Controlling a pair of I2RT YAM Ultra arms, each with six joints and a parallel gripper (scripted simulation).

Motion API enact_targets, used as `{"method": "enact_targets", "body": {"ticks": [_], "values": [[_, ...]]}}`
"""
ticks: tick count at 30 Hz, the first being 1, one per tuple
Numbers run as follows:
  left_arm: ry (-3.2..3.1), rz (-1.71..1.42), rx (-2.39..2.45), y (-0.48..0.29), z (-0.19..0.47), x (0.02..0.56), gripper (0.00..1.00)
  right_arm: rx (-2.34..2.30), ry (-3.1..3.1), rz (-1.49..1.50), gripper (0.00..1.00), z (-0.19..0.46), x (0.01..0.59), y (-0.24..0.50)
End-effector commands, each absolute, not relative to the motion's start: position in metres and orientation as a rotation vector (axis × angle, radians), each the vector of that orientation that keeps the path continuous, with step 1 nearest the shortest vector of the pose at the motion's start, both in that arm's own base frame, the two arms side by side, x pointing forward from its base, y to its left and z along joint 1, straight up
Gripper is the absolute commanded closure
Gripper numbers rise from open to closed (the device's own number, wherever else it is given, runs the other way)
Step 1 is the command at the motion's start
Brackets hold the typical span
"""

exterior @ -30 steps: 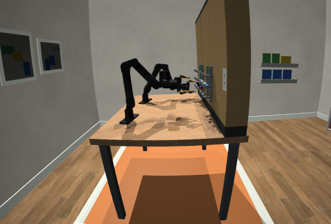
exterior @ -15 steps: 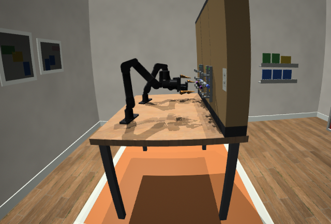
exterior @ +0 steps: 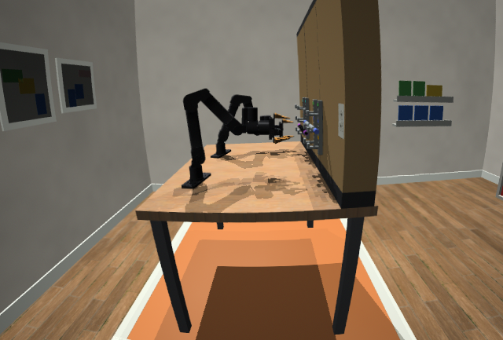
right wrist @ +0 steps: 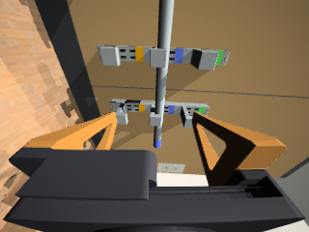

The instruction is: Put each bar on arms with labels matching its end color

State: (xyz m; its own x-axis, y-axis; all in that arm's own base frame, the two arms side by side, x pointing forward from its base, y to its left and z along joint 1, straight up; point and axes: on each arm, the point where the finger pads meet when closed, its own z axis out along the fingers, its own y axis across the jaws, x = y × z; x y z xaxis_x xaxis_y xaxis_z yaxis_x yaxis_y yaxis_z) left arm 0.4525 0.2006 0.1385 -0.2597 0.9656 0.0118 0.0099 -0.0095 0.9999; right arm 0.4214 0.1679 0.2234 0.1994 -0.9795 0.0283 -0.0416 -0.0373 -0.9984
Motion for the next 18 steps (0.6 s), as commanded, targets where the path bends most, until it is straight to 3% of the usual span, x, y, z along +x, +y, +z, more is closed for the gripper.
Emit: {"method": "enact_targets", "body": {"ticks": [1,18], "values": [[1.396,1.403,1.071,0.201,0.149,0.445,0.0,-1.295,1.064,-1.065,0.0,0.241,0.418,0.162],[1.396,1.403,1.071,0.196,0.161,0.427,0.0,-1.295,1.064,-1.065,0.0,0.241,0.418,0.162]]}}
